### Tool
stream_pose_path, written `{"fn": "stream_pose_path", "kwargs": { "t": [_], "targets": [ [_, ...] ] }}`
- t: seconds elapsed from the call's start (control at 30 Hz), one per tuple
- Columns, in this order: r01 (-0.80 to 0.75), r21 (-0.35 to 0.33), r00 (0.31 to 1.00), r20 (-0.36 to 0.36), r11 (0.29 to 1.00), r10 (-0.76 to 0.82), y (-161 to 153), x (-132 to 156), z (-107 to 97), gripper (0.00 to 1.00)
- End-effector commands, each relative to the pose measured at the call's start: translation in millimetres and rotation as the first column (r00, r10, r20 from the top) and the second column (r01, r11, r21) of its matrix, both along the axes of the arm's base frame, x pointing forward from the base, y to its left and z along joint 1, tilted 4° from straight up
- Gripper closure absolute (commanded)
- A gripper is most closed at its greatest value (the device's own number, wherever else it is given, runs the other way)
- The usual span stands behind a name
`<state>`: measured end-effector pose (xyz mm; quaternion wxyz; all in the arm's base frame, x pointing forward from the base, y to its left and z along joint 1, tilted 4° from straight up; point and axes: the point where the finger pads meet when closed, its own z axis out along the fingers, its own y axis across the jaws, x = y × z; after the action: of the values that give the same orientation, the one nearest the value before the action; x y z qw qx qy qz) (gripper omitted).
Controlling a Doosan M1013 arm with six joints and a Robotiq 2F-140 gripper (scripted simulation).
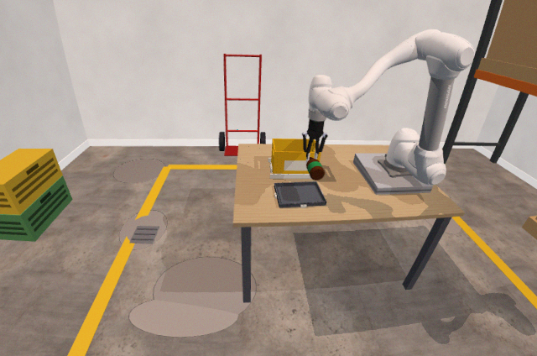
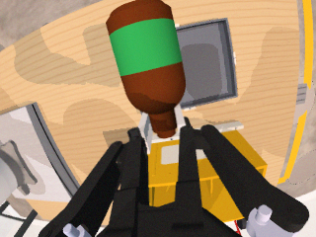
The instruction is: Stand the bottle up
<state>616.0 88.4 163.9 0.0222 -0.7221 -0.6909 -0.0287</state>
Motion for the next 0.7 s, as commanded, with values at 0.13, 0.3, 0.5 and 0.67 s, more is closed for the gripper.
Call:
{"fn": "stream_pose_path", "kwargs": {
  "t": [0.13,0.3,0.5,0.67],
  "targets": [
    [-0.084,-0.003,0.996,0.006,0.996,0.084,-3.7,0.1,2.7,0.9],
    [-0.164,-0.004,0.986,0.011,0.987,0.164,-3.7,0.1,2.7,0.9],
    [-0.214,-0.005,0.977,0.014,0.977,0.214,-3.7,0.1,2.7,0.9],
    [-0.243,-0.006,0.97,0.016,0.97,0.243,-3.7,0.1,2.7,0.9]
  ]
}}
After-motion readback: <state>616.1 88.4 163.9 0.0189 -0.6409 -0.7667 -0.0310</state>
